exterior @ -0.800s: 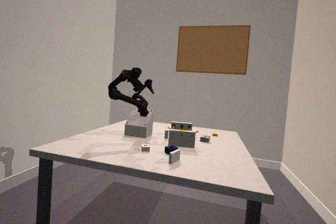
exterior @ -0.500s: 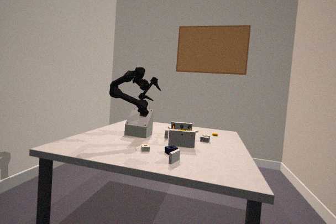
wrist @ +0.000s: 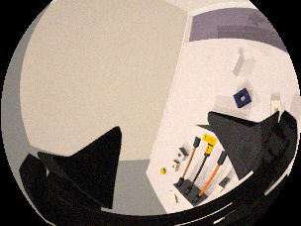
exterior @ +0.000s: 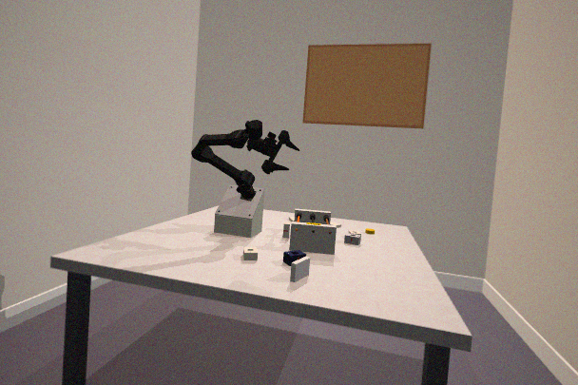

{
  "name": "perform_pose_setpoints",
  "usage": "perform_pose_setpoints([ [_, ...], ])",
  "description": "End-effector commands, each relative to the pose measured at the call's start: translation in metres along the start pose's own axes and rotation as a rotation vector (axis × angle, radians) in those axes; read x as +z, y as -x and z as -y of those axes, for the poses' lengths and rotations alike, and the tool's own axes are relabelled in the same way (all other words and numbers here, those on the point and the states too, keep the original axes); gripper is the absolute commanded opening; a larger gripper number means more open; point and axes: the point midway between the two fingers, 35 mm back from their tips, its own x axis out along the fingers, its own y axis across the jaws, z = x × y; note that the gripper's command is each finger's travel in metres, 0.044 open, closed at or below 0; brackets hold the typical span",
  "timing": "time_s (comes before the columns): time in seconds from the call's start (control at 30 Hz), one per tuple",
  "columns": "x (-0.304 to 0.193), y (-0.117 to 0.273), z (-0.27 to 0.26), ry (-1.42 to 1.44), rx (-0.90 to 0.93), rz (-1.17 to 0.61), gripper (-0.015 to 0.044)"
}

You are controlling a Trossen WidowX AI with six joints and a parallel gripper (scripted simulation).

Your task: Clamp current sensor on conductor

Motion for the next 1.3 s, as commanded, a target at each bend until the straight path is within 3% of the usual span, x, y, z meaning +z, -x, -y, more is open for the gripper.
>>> perform_pose_setpoints([
  [0.0, -0.002, -0.052, -0.02, 0.413, 0.181, 0.218, 0.044],
  [0.6, -0.003, -0.054, -0.019, 0.412, 0.173, 0.208, 0.044],
  [0.83, -0.075, -0.109, 0.025, 0.443, -0.159, -0.154, 0.044],
  [1.07, -0.148, -0.123, 0.073, 0.692, -0.564, -0.491, 0.044],
  [1.17, -0.164, -0.12, 0.085, 0.828, -0.69, -0.57, 0.044],
  [1.27, -0.164, -0.12, 0.086, 0.838, -0.699, -0.575, 0.044],
])
